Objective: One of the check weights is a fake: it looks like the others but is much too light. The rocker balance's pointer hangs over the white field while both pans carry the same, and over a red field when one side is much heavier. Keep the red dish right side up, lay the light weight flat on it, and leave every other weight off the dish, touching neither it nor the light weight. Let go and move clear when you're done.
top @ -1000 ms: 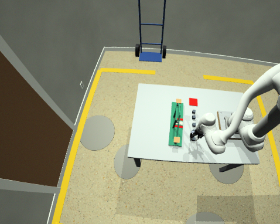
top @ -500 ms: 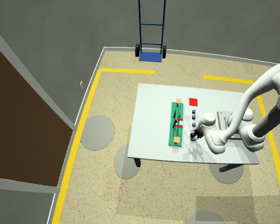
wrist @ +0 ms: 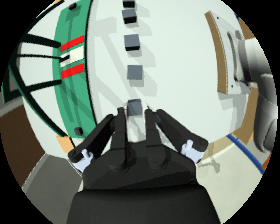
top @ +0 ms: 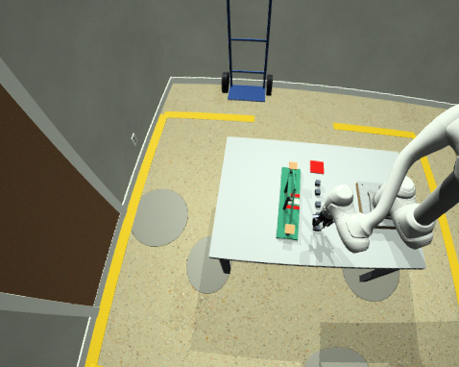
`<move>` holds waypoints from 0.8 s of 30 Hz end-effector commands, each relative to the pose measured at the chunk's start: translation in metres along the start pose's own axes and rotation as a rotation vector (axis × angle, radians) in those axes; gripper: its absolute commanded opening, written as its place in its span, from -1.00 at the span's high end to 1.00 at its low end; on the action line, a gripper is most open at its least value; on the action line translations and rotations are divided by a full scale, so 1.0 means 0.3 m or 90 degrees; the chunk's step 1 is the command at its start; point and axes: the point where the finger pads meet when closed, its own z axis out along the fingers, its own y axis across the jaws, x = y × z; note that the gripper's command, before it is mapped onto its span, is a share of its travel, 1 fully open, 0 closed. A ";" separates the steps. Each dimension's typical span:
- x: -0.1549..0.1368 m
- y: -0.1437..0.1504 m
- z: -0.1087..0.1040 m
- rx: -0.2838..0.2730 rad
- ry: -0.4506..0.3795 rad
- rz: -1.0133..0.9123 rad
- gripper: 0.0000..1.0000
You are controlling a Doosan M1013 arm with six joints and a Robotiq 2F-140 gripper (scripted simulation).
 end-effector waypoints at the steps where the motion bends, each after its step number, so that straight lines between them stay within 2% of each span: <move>1: 0.000 0.000 0.000 0.000 0.000 0.000 0.51; 20: 0.000 0.000 -0.001 0.000 0.000 0.000 0.51; 24: 0.000 0.000 -0.022 0.000 0.000 0.000 0.51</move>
